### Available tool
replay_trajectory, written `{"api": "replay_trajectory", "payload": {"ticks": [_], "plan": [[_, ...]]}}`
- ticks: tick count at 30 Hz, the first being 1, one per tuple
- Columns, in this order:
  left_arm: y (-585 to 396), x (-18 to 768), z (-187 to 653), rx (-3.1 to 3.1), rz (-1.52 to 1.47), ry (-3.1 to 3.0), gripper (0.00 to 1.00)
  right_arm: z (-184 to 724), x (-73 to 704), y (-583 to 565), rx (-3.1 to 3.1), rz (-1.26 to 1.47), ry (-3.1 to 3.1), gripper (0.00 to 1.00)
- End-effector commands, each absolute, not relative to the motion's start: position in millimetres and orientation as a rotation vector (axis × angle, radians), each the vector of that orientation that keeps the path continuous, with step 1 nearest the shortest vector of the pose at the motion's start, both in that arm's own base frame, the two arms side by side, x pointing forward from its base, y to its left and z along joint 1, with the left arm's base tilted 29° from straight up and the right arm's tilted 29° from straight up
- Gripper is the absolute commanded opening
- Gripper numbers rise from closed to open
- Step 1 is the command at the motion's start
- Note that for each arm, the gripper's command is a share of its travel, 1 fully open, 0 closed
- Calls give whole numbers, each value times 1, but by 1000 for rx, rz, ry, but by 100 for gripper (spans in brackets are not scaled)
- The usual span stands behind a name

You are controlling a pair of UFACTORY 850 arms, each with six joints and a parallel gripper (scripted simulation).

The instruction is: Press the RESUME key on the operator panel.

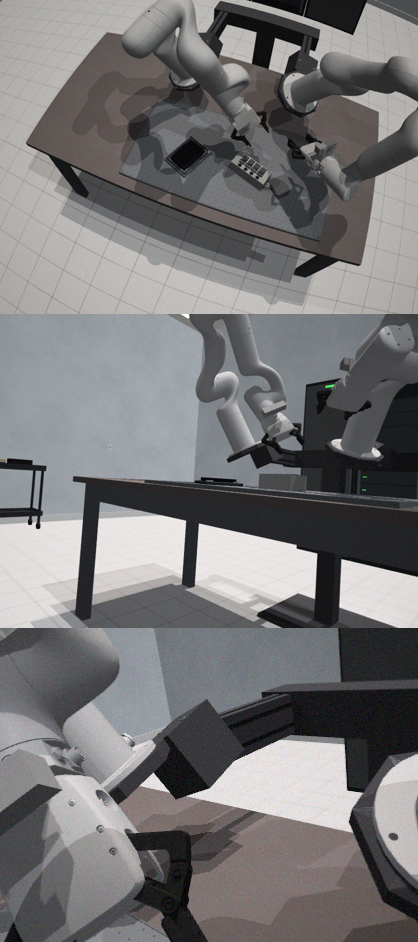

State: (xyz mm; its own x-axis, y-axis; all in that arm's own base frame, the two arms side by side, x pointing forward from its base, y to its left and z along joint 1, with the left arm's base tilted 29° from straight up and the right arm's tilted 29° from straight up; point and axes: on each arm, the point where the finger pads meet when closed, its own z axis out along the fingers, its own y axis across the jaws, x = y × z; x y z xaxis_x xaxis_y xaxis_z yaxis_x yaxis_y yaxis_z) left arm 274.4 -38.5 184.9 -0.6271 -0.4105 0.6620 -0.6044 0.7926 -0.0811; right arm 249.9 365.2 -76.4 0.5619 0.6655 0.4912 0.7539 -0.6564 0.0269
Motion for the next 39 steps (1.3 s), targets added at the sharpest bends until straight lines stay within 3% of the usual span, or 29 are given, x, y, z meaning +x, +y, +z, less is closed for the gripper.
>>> {"api": "replay_trajectory", "payload": {"ticks": [1,39], "plan": [[-39,275,185,748,393,-2334,100,-76,250,366,-2606,-703,-1198,100],[-42,267,202,743,382,-2364,100,-76,250,366,-2606,-703,-1198,100]]}}
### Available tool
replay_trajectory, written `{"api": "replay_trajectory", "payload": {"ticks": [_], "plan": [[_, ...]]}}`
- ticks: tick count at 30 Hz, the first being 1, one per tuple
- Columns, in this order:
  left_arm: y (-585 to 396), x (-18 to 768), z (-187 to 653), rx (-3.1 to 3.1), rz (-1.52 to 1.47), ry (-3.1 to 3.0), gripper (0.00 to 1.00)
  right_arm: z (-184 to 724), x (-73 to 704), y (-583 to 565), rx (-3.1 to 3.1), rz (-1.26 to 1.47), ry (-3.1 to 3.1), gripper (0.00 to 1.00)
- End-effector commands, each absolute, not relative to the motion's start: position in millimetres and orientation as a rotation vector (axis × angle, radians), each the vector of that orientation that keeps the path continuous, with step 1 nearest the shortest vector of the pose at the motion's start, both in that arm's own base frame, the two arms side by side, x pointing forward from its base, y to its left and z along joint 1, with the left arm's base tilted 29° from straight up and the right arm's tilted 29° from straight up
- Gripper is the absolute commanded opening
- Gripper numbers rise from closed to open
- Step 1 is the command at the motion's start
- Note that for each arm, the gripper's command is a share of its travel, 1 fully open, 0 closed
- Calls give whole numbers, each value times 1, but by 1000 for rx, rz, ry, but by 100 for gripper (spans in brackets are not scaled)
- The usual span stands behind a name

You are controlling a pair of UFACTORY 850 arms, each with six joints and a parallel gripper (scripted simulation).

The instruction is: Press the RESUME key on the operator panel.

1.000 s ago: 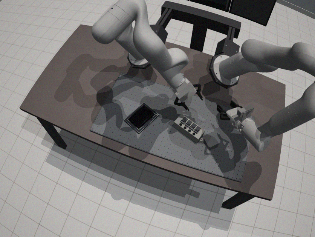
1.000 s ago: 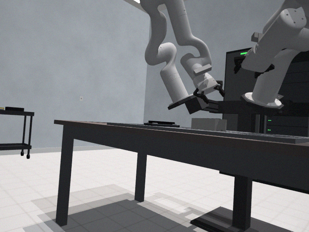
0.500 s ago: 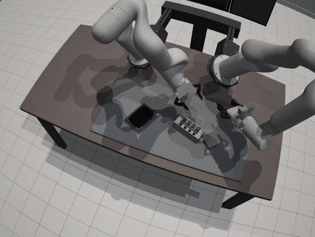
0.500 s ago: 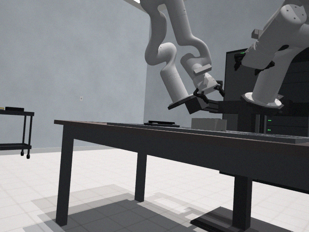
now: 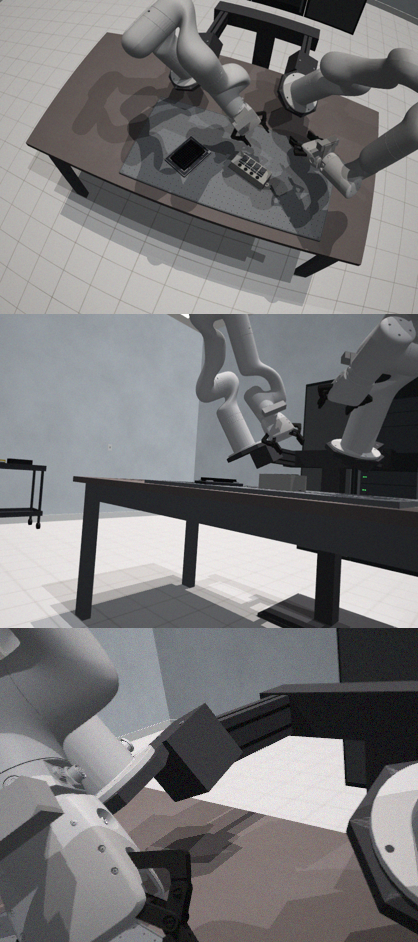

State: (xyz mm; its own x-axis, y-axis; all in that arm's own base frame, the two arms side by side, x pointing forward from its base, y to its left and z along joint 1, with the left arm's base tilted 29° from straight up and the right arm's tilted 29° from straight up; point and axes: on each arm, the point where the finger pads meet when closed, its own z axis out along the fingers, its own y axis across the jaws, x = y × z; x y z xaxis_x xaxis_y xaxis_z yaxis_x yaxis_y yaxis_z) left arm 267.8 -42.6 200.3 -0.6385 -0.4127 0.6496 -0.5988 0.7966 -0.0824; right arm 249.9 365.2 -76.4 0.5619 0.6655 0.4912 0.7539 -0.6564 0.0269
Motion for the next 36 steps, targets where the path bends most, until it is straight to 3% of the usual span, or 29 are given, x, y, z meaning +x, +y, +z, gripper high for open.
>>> {"api": "replay_trajectory", "payload": {"ticks": [1,36], "plan": [[-41,267,202,742,380,-2370,100,-76,250,366,-2606,-703,-1198,100],[4,248,228,655,208,-2853,100,-76,250,366,-2606,-703,-1198,100]]}}
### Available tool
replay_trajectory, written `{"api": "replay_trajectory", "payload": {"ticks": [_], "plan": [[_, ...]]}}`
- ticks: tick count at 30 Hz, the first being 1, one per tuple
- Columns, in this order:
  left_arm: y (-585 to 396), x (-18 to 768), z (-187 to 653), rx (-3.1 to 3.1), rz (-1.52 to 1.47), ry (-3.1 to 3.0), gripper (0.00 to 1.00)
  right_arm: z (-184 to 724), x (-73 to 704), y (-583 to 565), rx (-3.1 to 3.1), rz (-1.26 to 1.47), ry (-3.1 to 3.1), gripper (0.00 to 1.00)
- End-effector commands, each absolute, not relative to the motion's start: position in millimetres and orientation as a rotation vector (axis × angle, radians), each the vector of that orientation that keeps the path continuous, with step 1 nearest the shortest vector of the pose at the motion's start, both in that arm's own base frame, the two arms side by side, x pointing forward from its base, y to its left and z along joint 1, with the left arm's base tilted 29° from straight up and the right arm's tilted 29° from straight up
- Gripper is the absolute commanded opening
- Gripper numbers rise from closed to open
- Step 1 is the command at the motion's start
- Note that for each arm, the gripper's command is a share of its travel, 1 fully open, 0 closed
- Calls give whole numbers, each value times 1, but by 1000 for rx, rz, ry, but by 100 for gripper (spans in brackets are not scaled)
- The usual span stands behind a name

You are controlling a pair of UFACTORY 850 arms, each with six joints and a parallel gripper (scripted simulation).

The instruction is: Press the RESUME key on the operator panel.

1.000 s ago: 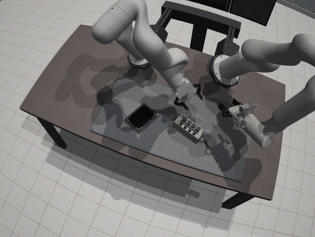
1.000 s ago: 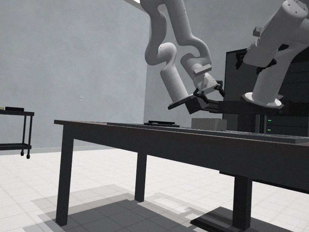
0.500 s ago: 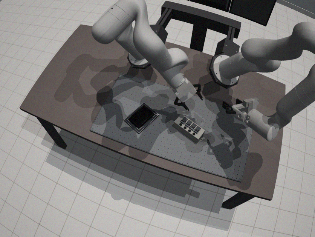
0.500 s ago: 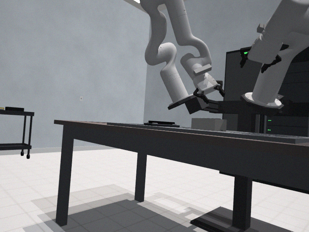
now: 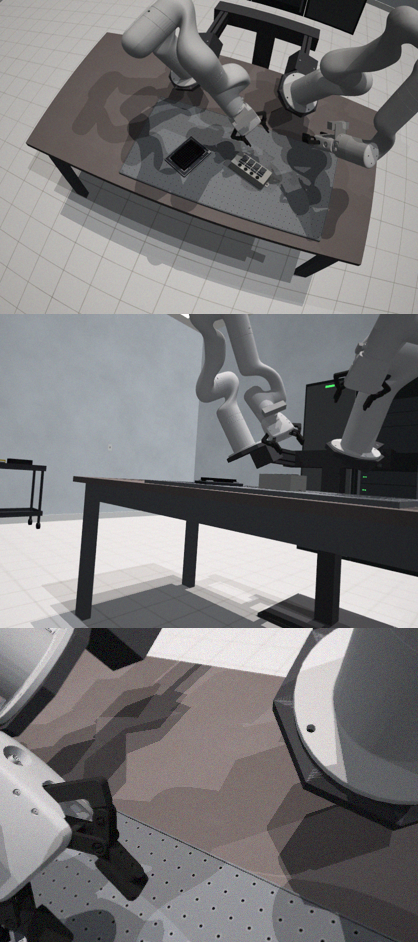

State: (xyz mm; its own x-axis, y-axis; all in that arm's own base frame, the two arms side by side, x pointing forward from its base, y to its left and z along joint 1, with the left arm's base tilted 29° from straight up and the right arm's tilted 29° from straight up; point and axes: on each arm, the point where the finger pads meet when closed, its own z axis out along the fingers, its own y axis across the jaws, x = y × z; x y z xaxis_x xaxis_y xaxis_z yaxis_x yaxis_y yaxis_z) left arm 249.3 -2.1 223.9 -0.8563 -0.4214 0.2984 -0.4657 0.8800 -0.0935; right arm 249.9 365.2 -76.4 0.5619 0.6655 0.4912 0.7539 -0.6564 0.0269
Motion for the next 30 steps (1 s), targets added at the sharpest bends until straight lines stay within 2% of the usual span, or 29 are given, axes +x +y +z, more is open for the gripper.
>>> {"api": "replay_trajectory", "payload": {"ticks": [1,30], "plan": [[6,247,229,650,200,-2875,100,-76,250,366,-2606,-703,-1198,100],[43,246,251,495,-21,-3400,100,-76,250,366,-2606,-703,-1198,100]]}}
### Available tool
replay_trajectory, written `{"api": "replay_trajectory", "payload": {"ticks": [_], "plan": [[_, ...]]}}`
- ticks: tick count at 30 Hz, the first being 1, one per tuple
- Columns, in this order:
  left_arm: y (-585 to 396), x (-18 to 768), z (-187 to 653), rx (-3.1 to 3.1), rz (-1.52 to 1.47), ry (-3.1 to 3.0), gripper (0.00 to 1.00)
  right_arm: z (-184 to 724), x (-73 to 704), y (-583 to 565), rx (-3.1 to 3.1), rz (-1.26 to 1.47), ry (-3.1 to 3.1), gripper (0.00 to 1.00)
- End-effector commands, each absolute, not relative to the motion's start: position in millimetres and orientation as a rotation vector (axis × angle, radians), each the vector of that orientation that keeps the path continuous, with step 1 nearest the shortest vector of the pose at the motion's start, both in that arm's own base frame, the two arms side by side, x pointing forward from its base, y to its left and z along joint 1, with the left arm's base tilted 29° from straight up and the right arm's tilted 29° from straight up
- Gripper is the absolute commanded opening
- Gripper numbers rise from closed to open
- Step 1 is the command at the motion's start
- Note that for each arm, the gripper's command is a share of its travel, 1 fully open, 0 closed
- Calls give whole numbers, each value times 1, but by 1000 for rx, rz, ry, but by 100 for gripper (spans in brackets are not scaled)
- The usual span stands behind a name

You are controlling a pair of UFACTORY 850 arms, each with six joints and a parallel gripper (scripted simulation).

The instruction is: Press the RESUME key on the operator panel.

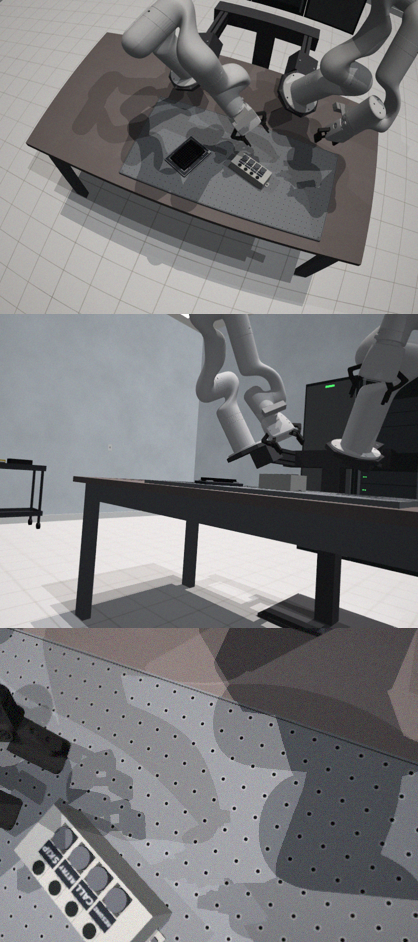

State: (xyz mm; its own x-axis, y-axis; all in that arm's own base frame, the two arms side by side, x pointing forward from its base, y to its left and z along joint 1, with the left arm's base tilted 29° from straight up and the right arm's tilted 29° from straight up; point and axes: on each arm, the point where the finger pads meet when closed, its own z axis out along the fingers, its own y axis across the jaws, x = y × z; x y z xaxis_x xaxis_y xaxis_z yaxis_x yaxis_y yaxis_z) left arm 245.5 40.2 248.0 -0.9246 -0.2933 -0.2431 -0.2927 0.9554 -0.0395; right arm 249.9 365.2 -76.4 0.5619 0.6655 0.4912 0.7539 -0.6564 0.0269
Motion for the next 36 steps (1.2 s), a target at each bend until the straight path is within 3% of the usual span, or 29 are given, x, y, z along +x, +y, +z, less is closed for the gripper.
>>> {"api": "replay_trajectory", "payload": {"ticks": [1,36], "plan": [[44,247,251,-401,23,2804,100,-76,250,366,-2606,-703,-1198,100],[52,252,260,-292,92,2630,100,-76,250,366,-2606,-703,-1198,100]]}}
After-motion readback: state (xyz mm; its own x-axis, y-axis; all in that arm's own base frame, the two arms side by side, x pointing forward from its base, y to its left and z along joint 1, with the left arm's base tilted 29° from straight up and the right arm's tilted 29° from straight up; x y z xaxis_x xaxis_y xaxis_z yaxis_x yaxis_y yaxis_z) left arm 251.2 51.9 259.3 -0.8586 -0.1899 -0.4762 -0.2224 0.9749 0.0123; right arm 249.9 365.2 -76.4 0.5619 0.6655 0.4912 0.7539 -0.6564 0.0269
